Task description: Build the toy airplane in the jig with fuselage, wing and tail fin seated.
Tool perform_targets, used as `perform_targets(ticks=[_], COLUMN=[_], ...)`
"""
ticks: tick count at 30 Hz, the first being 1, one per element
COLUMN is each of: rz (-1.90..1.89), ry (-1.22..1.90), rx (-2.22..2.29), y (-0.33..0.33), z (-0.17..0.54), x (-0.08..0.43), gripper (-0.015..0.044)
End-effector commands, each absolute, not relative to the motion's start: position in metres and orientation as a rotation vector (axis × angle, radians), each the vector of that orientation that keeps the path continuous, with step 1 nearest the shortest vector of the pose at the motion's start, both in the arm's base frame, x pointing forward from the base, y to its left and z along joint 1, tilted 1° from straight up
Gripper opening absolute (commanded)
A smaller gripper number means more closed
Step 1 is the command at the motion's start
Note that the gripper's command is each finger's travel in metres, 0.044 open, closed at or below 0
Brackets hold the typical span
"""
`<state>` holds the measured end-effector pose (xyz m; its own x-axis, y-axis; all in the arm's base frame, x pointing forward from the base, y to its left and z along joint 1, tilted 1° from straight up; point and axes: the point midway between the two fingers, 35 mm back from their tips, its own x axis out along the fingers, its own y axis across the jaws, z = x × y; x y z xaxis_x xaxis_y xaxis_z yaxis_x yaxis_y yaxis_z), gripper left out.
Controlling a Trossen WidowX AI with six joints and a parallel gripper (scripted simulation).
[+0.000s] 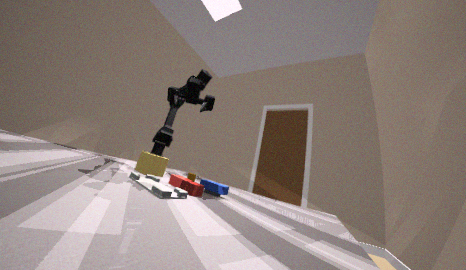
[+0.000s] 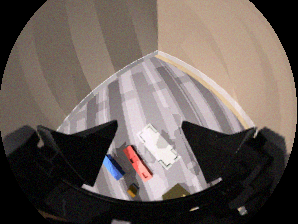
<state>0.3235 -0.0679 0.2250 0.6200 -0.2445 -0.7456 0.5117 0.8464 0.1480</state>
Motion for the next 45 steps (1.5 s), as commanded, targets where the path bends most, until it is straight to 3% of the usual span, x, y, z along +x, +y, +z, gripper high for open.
perform_targets(ticks=[1,11,17,22,45], rz=[-0.309,0.074,0.081,0.081,0.081], ry=[1.011,1.531,1.539,1.540,1.540], rx=[0.263,-0.040,-0.045,-0.045,-0.045], y=[-0.030,0.060,0.062,0.063,0.064], z=[0.175,0.069,0.065,0.015,-0.019], x=[0.323,0.270,0.269,0.270,0.272], gripper=[0.0440,0.0440,0.0440,0.0440,0.0440])
